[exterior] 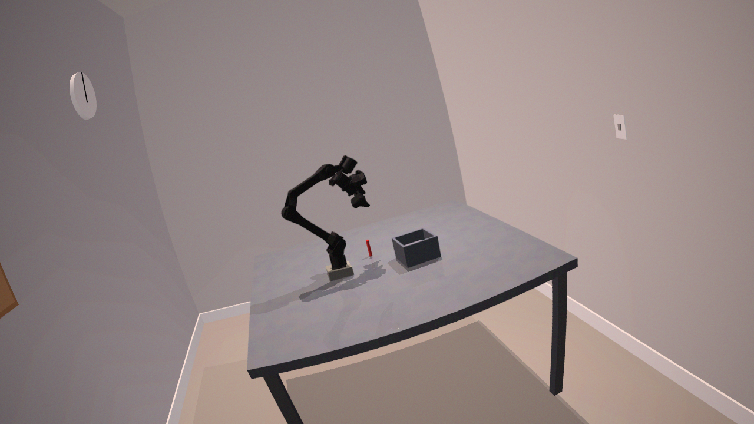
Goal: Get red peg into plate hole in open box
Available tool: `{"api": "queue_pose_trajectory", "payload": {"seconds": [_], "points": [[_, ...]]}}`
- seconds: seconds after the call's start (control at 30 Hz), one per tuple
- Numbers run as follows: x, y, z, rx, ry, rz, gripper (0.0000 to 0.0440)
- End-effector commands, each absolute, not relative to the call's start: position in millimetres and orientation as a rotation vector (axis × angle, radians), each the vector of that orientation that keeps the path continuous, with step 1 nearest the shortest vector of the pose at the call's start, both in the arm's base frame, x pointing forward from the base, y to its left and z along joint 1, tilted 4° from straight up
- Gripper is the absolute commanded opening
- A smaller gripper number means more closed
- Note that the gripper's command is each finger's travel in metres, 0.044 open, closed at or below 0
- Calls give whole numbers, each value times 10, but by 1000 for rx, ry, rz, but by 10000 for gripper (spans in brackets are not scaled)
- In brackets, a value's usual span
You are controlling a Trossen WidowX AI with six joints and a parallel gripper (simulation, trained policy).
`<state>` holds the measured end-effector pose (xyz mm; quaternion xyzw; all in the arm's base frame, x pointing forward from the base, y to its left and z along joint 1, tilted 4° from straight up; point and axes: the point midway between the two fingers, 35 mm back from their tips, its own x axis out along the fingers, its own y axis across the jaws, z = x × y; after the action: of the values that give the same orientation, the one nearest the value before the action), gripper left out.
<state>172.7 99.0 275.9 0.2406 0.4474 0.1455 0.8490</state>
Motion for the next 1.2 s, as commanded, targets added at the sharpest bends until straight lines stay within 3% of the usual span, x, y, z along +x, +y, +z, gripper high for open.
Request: {"api": "queue_pose_trajectory", "payload": {"seconds": [0.0, 0.57, 1.17], "points": [[1718, 1006, 2516, 550, 1050, 213, 440], [1564, 1124, 1559, 667, 1379, -272, 440], [1584, 1350, 646, 798, 1370, -536, 440]]}}
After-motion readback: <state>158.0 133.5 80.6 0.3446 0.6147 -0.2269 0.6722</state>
